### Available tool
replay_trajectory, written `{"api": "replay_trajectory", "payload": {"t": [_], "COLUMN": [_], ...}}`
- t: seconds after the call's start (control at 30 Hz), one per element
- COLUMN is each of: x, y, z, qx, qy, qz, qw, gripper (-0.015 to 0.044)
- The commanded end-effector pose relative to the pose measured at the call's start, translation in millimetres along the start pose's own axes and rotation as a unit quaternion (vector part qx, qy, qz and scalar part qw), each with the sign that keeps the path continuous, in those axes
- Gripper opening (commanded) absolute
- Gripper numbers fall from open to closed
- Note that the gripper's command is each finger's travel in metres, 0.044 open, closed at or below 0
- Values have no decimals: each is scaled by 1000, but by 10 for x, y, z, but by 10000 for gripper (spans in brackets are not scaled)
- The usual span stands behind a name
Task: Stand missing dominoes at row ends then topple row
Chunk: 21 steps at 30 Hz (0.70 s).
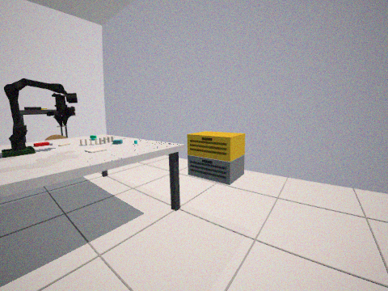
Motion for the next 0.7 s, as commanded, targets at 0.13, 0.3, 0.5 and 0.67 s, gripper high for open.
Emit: {"api": "replay_trajectory", "payload": {"t": [0.13,0.3,0.5,0.67], "x": [68,119,168,192], "y": [65,101,164,239], "z": [-160,-252,-348,-422], "qx": [-80,-136,-197,-239], "qy": [16,22,22,15], "qz": [30,46,58,62], "qw": [996,989,978,969], "gripper": [107,107,107,107]}}
Point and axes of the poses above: the point midway between the two fingers, 35 mm back from their tips, its own z axis back along the fingers, its own x axis across the jaws, y = z × x, the point moved 5 cm from there along z, back along the fingers, and after that the axes turned 8 degrees about -z, right-handed, at the moved point
